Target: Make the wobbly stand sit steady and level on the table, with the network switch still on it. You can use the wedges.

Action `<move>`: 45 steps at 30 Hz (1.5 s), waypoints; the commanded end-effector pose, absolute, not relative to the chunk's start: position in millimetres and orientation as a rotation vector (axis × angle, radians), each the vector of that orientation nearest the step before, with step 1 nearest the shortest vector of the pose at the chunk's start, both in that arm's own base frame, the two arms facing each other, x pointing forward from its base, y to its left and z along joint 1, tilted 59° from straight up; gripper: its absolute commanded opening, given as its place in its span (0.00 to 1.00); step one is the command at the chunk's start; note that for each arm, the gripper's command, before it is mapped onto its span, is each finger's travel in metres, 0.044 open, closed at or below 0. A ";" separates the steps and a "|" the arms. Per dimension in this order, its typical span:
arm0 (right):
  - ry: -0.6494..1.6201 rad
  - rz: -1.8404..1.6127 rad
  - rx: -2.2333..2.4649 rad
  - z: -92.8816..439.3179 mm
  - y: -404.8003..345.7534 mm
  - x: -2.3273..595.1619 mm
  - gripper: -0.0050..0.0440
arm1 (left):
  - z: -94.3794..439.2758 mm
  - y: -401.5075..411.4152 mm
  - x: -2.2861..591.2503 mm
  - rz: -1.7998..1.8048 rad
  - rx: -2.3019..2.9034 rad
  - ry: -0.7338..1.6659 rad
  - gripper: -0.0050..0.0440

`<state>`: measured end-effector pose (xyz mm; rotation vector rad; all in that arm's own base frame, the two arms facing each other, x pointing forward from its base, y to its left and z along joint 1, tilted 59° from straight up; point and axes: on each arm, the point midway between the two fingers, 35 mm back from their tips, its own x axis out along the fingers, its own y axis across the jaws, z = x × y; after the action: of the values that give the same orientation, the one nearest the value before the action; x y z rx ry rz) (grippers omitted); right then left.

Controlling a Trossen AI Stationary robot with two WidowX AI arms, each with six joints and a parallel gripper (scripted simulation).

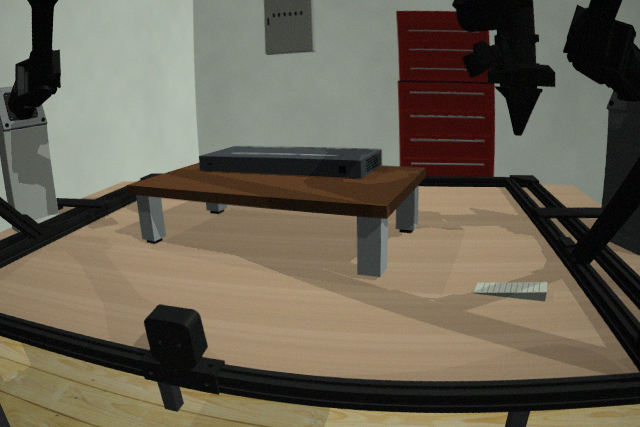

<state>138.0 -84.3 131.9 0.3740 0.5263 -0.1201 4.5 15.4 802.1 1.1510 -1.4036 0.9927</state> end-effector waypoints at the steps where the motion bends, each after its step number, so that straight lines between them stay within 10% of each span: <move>1: 0.526 -0.120 0.374 131.9 -84.3 138.0 0.10 | 798.7 54.0 19.1 0.995 1.077 -1.290 0.10; 34: 0.526 -0.120 0.374 131.9 -84.3 138.0 0.10 | 635.3 321.1 118.8 0.907 0.233 -0.486 0.10; 45: 0.526 -0.120 0.374 131.9 -84.3 138.0 0.10 | 487.1 380.4 156.0 0.798 -0.293 -0.160 0.10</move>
<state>138.0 -84.3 131.9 0.3741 0.5263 -0.1201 146.0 364.3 536.2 -0.1487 -0.2530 0.8308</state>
